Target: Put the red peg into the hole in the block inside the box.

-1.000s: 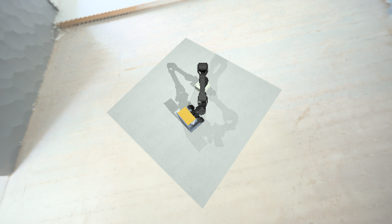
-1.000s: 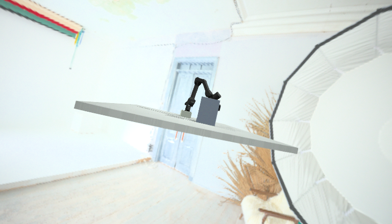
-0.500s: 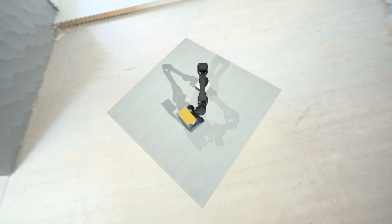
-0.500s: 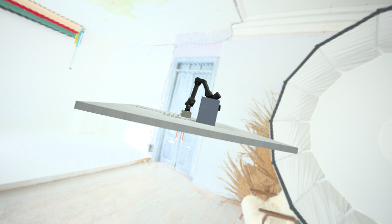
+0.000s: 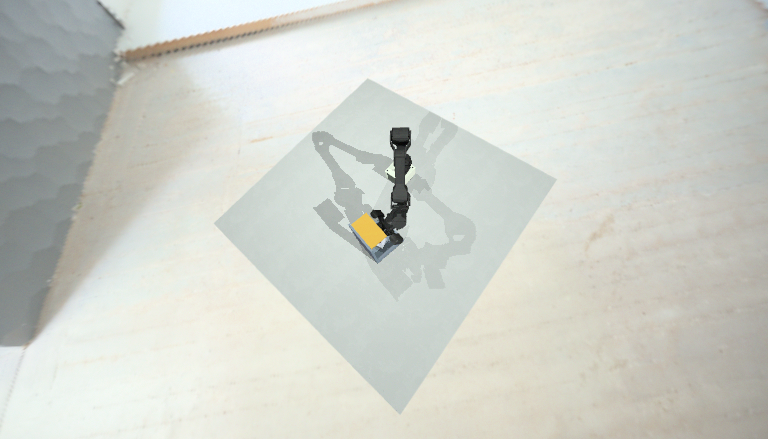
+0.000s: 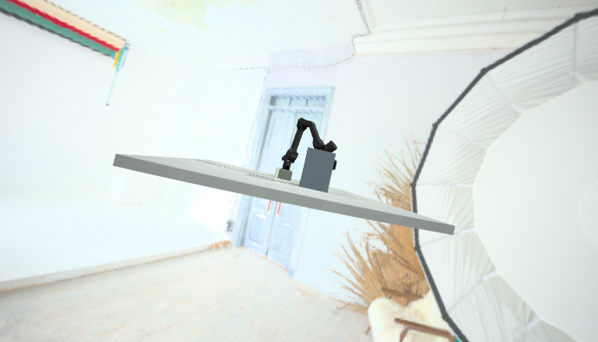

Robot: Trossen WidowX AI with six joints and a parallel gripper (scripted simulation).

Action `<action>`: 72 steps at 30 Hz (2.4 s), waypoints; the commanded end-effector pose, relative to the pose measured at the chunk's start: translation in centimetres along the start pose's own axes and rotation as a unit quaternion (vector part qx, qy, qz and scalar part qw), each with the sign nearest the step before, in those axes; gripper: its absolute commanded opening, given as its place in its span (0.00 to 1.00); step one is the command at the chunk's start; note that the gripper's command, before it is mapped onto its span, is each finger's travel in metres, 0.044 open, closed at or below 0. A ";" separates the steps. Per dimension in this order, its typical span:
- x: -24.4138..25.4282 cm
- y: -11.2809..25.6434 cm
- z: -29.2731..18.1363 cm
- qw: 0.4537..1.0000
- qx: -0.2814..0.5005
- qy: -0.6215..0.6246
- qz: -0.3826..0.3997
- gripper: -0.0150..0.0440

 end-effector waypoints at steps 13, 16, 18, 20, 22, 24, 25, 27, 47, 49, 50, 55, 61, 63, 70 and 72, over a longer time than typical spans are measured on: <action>0.5 -0.8 1.7 1.000 -0.022 0.015 0.009 0.25; 0.5 -0.8 1.7 1.000 -0.022 0.015 0.009 0.25; 0.5 -0.8 1.7 1.000 -0.022 0.015 0.009 0.25; 0.5 -0.8 1.7 1.000 -0.022 0.015 0.009 0.25; 0.5 -0.6 1.6 1.000 -0.022 0.015 0.009 0.34; 0.5 -0.2 1.5 1.000 -0.023 0.015 0.009 0.43; 0.6 0.0 1.5 1.000 -0.023 0.015 0.009 0.48; 0.6 0.3 1.5 1.000 -0.023 0.015 0.009 0.57; 0.8 8.6 3.8 0.999 -0.029 0.014 0.010 1.00; 0.9 9.6 3.8 0.999 -0.029 0.015 0.010 1.00; 1.0 10.2 3.8 0.999 -0.028 0.015 0.010 1.00; 1.3 11.4 3.7 0.999 -0.027 0.015 0.009 1.00; 1.3 11.4 3.7 0.999 -0.027 0.015 0.009 1.00; 1.3 11.4 3.7 0.999 -0.027 0.015 0.009 1.00; 1.3 11.4 3.7 0.999 -0.027 0.015 0.009 1.00; 1.3 11.4 3.7 0.999 -0.027 0.015 0.009 1.00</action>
Point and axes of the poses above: the point midway between the two fingers, 35 mm back from their tips, its own y axis back along the fingers, its own x axis across the jaws, z = x × y, the point moved 7 cm from there along y, back along the fingers
